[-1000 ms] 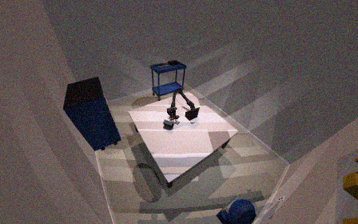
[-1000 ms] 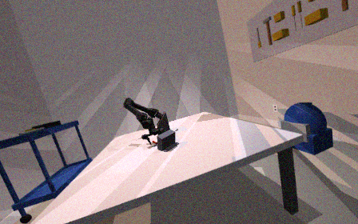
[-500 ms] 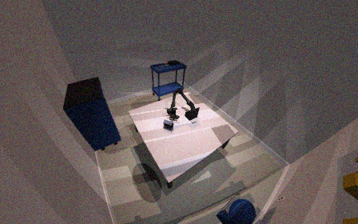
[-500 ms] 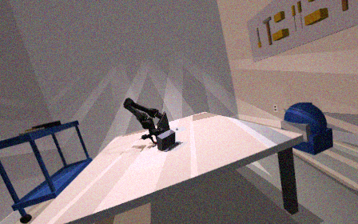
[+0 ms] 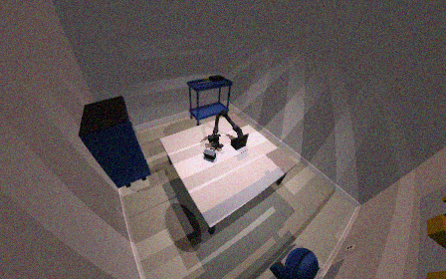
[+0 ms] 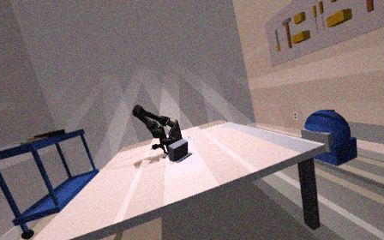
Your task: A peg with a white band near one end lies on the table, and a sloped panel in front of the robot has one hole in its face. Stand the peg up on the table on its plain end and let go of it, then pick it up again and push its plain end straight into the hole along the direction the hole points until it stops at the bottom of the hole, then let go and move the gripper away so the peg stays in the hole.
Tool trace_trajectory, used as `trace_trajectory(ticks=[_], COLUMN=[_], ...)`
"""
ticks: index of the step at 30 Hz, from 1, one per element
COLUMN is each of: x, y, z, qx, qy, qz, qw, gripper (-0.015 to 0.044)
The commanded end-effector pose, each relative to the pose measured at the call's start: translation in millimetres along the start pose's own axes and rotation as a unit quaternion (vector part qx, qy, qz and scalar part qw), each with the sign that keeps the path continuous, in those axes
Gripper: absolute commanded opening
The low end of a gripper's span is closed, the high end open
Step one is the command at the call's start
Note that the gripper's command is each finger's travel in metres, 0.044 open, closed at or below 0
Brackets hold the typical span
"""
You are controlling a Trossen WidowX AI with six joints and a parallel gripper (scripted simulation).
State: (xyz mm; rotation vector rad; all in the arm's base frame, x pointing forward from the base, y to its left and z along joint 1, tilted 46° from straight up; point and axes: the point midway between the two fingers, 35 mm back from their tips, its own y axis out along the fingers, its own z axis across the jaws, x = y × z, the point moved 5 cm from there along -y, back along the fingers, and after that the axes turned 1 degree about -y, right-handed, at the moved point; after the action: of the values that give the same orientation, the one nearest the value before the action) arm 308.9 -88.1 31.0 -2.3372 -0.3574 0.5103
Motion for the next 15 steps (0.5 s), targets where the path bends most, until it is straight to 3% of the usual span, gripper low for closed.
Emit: trace_trajectory(ticks=[1, 15], x=[0.0, -8.3], y=[0.3, -5.9], z=[0.3, 0.2], qx=[0.001, -0.001], qy=[-0.002, 0.000], qz=[-0.001, -0.047], qw=[1.000, 0.999], gripper=[0.0051, 0.0051])
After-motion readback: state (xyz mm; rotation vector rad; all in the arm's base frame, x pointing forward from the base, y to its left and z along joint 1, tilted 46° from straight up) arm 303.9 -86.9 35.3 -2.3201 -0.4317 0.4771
